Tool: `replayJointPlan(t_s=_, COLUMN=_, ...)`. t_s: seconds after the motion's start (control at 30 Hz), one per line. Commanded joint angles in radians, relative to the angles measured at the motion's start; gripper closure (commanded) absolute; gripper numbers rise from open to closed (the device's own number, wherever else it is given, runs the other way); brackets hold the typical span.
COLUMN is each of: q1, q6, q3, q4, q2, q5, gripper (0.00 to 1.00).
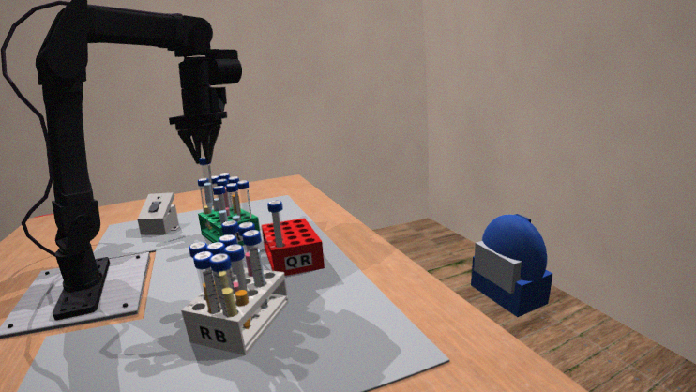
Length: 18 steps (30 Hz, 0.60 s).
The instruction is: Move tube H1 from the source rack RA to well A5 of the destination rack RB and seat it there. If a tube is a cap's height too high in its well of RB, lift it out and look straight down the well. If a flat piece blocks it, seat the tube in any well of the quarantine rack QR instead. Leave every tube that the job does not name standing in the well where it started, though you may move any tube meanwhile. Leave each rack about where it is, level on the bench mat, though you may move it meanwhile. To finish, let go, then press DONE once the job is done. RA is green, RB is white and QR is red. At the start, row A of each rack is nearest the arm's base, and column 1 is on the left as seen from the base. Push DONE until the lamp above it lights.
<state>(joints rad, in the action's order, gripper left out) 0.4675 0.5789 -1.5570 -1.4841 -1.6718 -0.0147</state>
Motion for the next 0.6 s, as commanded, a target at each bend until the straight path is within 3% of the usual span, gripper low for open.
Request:
replayJointPlan(t_s=0.0, q1=-0.013, q6=0.006, q3=-0.004, q4=0.026, q2=0.019, q5=-0.002, gripper=1.00)
replayJointPlan(t_s=0.27, q1=-0.013, q6=0.006, q3=0.027, q4=0.036, q2=0.022, q5=-0.002, gripper=1.00)
replayJointPlan(t_s=0.4, q1=-0.013, q6=0.006, q3=-0.005, q4=0.039, q2=0.024, q5=-0.002, gripper=1.00)
replayJointPlan(t_s=0.57, q1=-0.014, q6=0.007, q3=0.037, q4=0.046, q2=0.025, q5=-0.002, gripper=1.00)
